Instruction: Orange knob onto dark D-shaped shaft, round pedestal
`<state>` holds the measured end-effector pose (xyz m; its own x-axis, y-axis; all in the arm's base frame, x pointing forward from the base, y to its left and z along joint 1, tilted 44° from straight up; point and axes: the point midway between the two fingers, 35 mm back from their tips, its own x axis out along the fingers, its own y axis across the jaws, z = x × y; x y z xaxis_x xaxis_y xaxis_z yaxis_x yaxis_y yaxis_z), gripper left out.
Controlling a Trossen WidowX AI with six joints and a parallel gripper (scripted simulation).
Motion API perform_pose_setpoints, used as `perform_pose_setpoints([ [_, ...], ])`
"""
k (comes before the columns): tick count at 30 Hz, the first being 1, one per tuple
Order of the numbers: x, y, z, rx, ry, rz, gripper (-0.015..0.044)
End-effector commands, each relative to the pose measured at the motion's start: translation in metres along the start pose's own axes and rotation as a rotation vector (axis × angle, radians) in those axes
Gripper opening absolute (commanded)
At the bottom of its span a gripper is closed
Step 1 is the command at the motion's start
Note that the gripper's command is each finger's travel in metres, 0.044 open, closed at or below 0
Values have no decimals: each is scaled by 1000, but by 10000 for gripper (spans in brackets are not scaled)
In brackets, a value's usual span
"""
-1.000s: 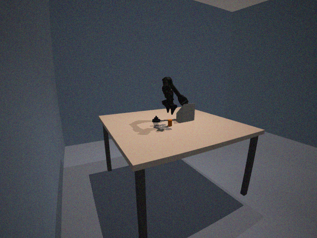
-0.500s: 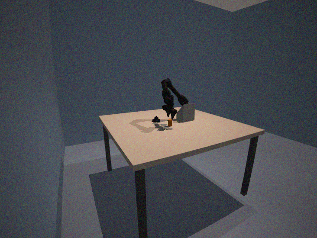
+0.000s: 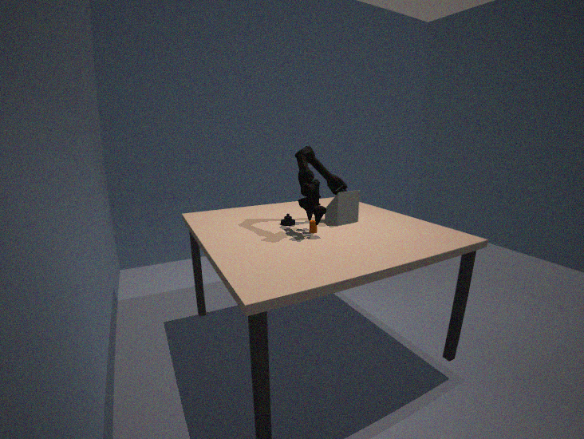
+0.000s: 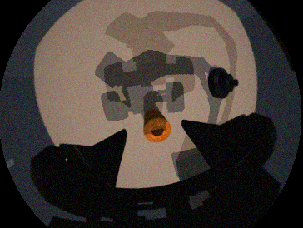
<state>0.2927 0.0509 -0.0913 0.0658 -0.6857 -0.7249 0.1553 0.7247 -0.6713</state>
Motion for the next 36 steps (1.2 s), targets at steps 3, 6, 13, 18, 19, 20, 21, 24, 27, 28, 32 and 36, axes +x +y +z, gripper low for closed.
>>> perform_pose_setpoints([
  [3,11,-2,-1,-3,4,-6,440],
  [6,16,-2,-1,-3,4,-7,440],
  [13,28,-2,-1,-3,4,-8,440],
  [18,35,-3,-2,-3,4,-9,440],
  [19,37,-3,-2,-2,4,-9,440],
  [20,39,-3,-2,-2,4,-9,440],
  [21,40,-3,-2,-2,4,-9,440],
  [24,44,-4,-2,-2,4,-10,440],
  [27,44,-4,-2,-2,4,-10,387],
  [28,44,-4,-2,-2,4,-10,361],
  [32,44,-4,-2,-2,4,-10,256],
  [36,44,-4,-2,-2,4,-10,190],
])
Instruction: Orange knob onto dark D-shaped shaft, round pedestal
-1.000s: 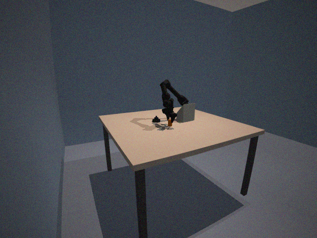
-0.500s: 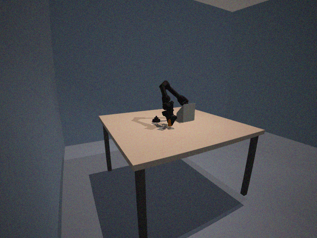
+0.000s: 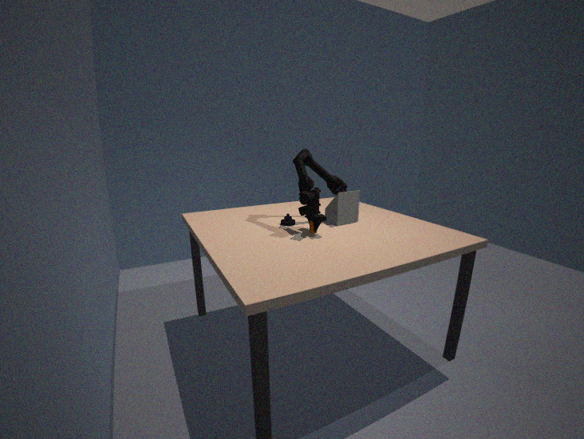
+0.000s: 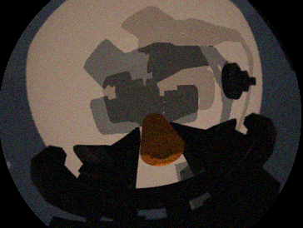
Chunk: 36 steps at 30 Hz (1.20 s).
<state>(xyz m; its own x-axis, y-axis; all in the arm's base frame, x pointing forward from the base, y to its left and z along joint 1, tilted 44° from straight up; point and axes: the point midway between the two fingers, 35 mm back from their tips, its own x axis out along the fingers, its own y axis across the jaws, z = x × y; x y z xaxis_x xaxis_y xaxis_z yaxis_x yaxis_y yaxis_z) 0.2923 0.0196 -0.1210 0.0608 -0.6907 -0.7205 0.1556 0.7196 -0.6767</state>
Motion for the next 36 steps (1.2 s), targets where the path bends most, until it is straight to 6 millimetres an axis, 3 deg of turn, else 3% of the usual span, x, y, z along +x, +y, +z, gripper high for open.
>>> perform_pose_setpoints([
  [1,1,-1,0,-2,0,-3,184],
  [5,1,-1,0,-2,0,-3,157],
  [8,-4,0,1,-2,0,-1,78],
  [11,-24,3,5,-3,-1,4,0],
  [25,-134,1,1,-3,1,4,0],
  [36,-136,-14,12,-6,4,14,0],
])
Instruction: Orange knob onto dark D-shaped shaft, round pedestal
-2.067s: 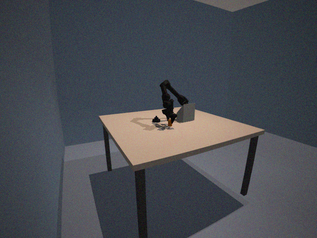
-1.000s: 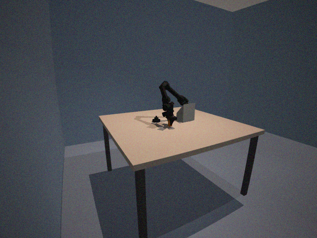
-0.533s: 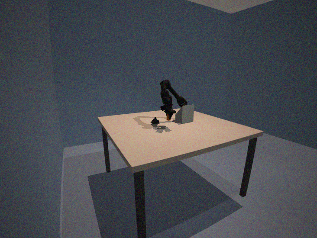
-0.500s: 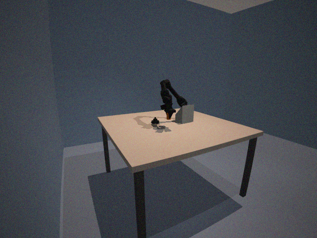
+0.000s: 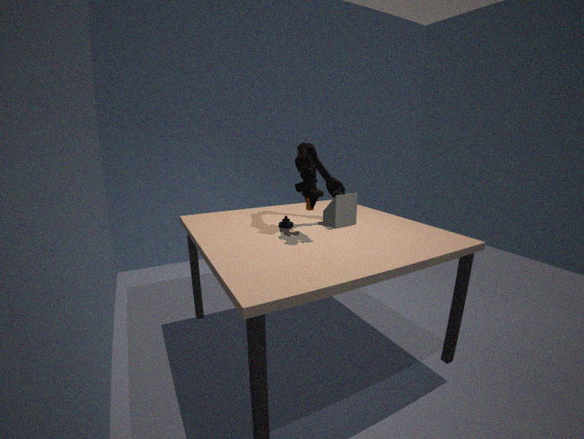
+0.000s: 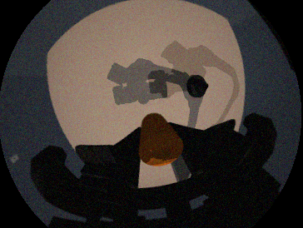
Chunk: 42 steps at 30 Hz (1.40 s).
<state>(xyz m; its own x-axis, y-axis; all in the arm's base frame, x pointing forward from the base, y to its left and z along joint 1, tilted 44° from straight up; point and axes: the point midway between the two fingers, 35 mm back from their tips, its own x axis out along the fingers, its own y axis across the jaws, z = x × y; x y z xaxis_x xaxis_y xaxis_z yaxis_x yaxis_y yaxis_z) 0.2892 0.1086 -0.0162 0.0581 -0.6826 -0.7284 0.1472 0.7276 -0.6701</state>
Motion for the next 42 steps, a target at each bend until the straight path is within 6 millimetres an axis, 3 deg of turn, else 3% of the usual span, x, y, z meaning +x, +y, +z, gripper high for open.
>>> perform_pose_setpoints([
  [1,2,-9,7,2,-1,5,0],
  [42,29,-117,57,9,-6,28,0],
])
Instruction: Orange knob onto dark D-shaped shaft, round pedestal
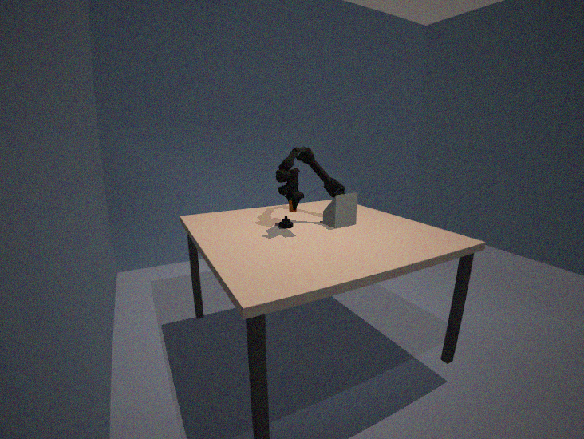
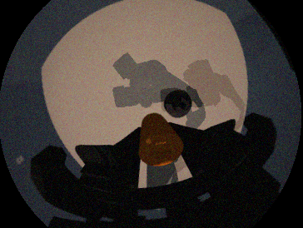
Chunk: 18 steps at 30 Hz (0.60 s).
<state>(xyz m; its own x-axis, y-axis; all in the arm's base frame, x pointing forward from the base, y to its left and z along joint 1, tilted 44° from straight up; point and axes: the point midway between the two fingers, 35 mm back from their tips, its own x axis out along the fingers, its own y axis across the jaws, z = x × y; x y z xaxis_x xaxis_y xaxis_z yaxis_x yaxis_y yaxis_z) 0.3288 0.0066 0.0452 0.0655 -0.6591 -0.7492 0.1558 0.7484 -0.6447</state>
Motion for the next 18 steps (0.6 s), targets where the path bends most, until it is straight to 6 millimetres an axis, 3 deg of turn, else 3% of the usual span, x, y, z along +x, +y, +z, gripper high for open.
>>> perform_pose_setpoints([
  [1,2,-11,3,-2,-4,-6,0],
  [18,14,-64,10,-4,-5,-36,0],
])
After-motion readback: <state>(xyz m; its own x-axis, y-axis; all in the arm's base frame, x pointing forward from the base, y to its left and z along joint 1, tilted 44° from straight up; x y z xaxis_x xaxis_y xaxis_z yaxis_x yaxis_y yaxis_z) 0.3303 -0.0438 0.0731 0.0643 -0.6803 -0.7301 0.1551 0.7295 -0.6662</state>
